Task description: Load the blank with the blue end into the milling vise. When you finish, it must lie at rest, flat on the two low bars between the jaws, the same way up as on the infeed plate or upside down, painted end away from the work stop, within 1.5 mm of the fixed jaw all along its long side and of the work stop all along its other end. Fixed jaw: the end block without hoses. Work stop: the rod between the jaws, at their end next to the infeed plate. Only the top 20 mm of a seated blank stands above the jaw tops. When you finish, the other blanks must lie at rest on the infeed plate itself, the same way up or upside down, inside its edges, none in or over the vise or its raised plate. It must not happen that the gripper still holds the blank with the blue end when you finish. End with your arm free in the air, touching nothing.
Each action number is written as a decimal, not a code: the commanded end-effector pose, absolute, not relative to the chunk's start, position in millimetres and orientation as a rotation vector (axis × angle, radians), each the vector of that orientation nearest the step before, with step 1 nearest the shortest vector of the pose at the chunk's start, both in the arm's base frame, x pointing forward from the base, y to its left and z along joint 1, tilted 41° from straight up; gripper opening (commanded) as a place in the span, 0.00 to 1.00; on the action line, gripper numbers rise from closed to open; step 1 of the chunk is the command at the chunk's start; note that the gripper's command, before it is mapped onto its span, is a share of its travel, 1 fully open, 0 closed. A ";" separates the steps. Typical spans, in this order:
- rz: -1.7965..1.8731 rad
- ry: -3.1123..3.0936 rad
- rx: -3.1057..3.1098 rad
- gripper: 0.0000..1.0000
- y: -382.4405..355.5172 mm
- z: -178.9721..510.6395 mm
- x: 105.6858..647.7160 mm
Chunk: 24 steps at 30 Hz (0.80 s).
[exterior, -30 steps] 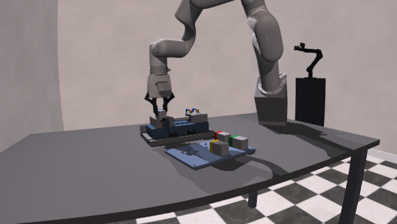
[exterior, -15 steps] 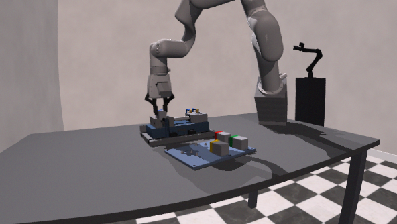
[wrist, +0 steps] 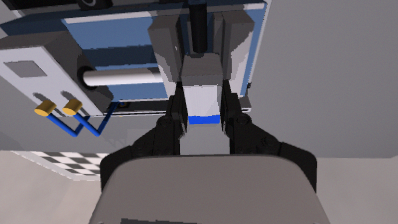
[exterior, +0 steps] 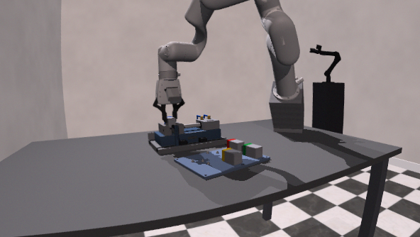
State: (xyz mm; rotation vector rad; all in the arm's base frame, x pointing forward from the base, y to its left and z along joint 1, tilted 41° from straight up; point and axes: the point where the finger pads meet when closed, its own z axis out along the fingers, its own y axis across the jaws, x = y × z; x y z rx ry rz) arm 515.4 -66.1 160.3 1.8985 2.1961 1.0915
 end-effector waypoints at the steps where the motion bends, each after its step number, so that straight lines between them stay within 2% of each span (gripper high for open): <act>1: 1.092 2.193 1.896 0.00 -66.8 161.3 516.3; 24: 1.092 2.193 1.896 0.00 -64.0 163.2 516.9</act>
